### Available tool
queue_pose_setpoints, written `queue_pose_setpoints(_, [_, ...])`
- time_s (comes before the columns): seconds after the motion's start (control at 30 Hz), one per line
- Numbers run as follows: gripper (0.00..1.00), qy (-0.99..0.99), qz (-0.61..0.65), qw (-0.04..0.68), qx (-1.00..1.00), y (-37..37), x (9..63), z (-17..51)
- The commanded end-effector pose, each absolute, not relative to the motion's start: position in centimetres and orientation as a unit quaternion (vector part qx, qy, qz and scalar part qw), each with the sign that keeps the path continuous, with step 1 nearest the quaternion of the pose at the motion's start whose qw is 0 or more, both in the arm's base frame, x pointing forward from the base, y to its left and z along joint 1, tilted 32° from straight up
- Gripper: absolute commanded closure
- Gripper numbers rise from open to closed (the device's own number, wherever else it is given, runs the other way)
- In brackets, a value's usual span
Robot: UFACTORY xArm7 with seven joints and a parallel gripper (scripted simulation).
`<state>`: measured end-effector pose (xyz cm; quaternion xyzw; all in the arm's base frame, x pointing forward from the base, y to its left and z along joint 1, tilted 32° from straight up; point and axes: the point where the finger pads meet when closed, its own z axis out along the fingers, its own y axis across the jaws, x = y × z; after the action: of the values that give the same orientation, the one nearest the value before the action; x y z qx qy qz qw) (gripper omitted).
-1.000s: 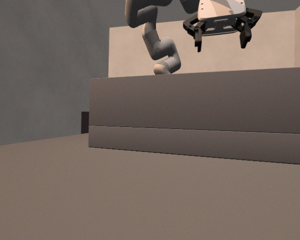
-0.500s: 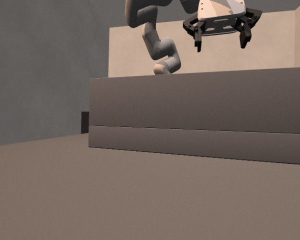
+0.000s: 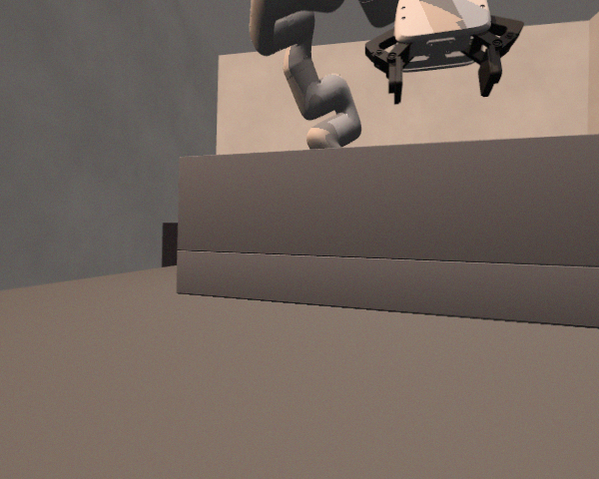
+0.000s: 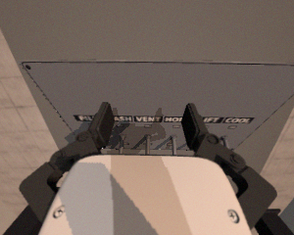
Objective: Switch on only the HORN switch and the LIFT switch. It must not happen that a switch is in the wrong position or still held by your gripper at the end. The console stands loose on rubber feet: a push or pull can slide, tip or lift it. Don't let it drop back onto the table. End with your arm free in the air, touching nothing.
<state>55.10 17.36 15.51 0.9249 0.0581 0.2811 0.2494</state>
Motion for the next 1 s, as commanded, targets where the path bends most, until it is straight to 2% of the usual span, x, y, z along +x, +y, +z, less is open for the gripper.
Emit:
queue_pose_setpoints(0.0, [0.00,0.059,0.283,0.248,0.925,17.6,55.1,15.7])
queue_pose_setpoints(0.67, [0.00,0.059,0.283,0.248,0.925,16.6,55.1,16.3])
queue_pose_setpoints(0.97, [0.00,0.059,0.283,0.248,0.925,13.9,55.0,17.8])
